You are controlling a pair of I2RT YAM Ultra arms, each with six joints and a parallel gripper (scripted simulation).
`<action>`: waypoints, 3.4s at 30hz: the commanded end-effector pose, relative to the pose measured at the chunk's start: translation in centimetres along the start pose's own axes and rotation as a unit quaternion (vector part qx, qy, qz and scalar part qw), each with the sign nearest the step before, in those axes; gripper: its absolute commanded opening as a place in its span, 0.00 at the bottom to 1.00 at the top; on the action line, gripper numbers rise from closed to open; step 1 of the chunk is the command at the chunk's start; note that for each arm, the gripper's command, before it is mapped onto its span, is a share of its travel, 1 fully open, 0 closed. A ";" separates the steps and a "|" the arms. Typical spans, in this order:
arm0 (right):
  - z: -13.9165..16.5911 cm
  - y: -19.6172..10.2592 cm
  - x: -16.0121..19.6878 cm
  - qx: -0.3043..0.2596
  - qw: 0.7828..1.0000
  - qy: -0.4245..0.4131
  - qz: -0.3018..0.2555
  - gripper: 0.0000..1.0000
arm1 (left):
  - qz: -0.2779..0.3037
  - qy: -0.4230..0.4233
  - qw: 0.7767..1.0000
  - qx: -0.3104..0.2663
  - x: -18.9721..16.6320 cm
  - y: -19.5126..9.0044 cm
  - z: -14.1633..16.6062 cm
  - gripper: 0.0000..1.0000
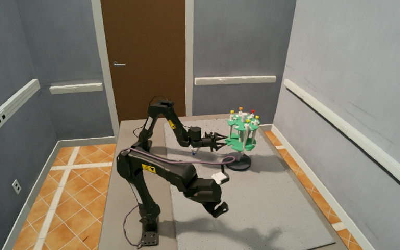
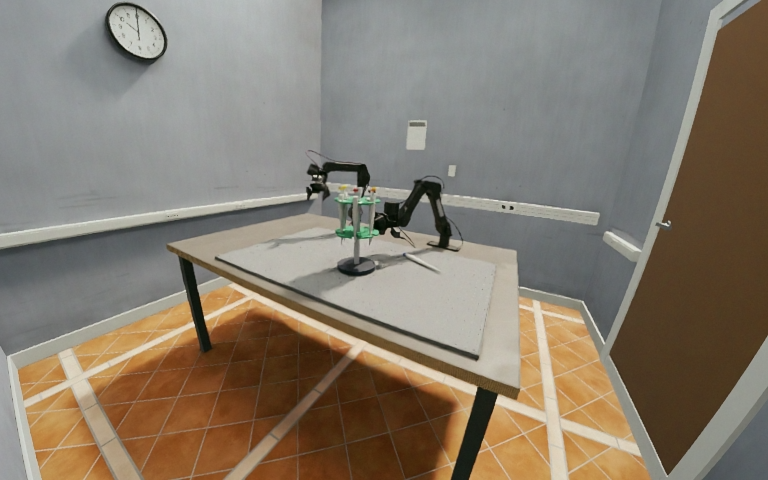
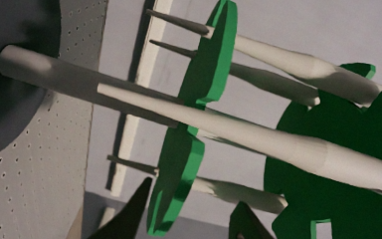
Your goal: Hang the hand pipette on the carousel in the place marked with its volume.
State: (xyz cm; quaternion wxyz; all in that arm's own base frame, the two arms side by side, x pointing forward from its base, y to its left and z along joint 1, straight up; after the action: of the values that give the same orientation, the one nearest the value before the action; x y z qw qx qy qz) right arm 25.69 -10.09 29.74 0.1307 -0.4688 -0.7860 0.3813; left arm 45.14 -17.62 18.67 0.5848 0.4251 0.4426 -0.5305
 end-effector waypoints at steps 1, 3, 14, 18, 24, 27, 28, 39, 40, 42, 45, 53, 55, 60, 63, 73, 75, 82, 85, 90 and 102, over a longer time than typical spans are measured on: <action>-0.3 -0.3 -0.5 -0.013 1.000 -0.005 0.007 1.00 | -0.012 0.013 1.000 0.001 0.5 1.0 0.0 0.49; -0.3 -0.3 -0.5 -0.013 1.000 -0.005 0.007 1.00 | -0.013 0.013 1.000 0.008 0.6 0.7 0.6 0.49; -0.3 -0.3 -0.5 -0.013 1.000 -0.005 0.007 1.00 | -0.014 0.014 1.000 0.006 0.7 0.6 0.5 0.49; -0.3 -0.3 -0.5 -0.013 1.000 -0.005 0.007 1.00 | -0.014 0.014 1.000 0.006 0.7 0.6 0.5 0.49; -0.3 -0.3 -0.5 -0.013 1.000 -0.005 0.007 1.00 | -0.014 0.014 1.000 0.006 0.7 0.6 0.5 0.49; -0.3 -0.3 -0.5 -0.013 1.000 -0.005 0.007 1.00 | -0.014 0.014 1.000 0.006 0.7 0.6 0.5 0.49; -0.3 -0.3 -0.5 -0.013 1.000 -0.005 0.007 1.00 | -0.014 0.014 1.000 0.006 0.7 0.6 0.5 0.49; -0.3 -0.3 -0.5 -0.013 1.000 -0.005 0.007 1.00 | -0.014 0.014 1.000 0.006 0.7 0.6 0.5 0.49; -0.3 -0.3 -0.5 -0.013 1.000 -0.005 0.007 1.00 | -0.014 0.014 1.000 0.006 0.7 0.6 0.5 0.49; -0.3 -0.3 -0.5 -0.013 1.000 -0.005 0.007 1.00 | -0.014 0.014 1.000 0.006 0.7 0.7 0.5 0.49; -0.3 -0.3 -0.5 -0.013 1.000 -0.005 0.007 1.00 | -0.014 0.014 1.000 0.006 0.7 0.7 0.5 0.49; -0.3 -0.3 -0.5 -0.013 1.000 -0.005 0.007 1.00 | -0.014 0.014 1.000 0.006 0.7 0.6 0.5 0.49; -0.3 -0.3 -0.5 -0.013 1.000 -0.005 0.007 1.00 | -0.014 0.014 1.000 0.006 0.7 0.6 0.5 0.49; -0.3 -0.3 -0.5 -0.013 1.000 -0.005 0.007 1.00 | -0.014 0.014 1.000 0.006 0.7 0.7 0.5 0.00; -0.3 -0.3 -0.5 -0.013 1.000 -0.005 0.007 1.00 | -0.014 0.014 1.000 0.005 0.7 0.7 0.5 0.00; -0.3 -0.3 -0.5 -0.013 1.000 -0.005 0.007 1.00 | -0.008 0.007 1.000 0.002 0.2 0.4 0.2 0.00; -0.3 -0.3 -0.5 -0.013 1.000 -0.005 0.007 1.00 | -0.008 0.007 1.000 0.002 0.2 0.4 0.2 0.00; -0.3 -0.3 -0.5 -0.013 1.000 -0.005 0.007 1.00 | -0.008 0.007 1.000 0.002 0.2 0.4 0.2 0.00; -0.3 -0.3 -0.5 -0.013 1.000 -0.005 0.007 1.00 | -0.013 0.012 1.000 0.019 -0.2 0.2 -0.7 0.00; -0.3 -0.3 -0.5 -0.013 1.000 -0.005 0.007 1.00 | -0.018 0.008 0.997 0.068 -0.6 0.3 -1.7 0.00; -0.3 -0.3 -0.5 -0.013 1.000 -0.005 0.007 1.00 | -0.039 0.011 0.992 0.123 -0.9 1.0 -3.9 0.00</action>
State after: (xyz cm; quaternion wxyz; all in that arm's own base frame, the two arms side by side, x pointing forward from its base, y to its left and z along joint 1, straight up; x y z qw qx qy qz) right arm 25.69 -10.09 29.74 0.1307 -0.4688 -0.7860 0.3813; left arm 45.70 -14.13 18.03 0.5110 0.4723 0.4035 -0.5941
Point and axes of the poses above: on each arm, the point where the finger pads meet when closed, its own y axis out along the fingers, its own x axis across the jaws, z = x × y, the point moved 7 cm from there along -y, back along the fingers, and after that the axes turned 13 degrees about -y, right-handed, at the moved point
